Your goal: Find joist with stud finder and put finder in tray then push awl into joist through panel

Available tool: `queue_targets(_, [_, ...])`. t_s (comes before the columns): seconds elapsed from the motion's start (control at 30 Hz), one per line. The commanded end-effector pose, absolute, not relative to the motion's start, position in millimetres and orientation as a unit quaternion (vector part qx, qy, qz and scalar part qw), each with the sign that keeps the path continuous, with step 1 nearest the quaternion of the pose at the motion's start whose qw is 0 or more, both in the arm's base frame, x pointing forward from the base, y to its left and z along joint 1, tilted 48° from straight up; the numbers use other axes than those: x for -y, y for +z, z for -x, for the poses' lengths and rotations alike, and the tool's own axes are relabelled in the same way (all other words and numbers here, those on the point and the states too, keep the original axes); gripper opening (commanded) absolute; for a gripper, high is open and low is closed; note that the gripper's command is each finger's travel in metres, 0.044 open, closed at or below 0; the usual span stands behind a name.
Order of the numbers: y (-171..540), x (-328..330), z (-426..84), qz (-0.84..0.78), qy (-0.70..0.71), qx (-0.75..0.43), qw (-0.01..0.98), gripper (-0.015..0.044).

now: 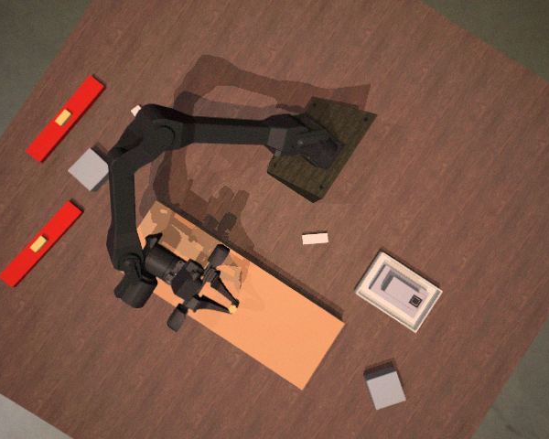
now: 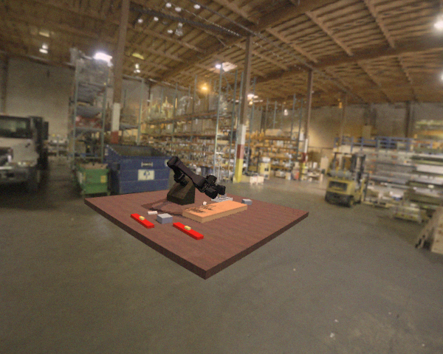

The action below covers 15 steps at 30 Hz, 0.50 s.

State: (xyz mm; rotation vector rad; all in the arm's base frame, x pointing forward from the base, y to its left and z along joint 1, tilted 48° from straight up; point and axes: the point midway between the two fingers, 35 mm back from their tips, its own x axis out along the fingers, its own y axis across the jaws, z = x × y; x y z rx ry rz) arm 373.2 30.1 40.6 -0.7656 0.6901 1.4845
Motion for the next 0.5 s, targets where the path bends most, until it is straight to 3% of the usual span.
queue_targets(0.0, [37.0, -27.6, -373.9, 0.333, 0.647, -0.297, 0.618, 0.0000])
queue_targets(0.47, [26.0, -15.2, -374.8, 0.333, 0.646, -0.298, 0.618, 0.0000])
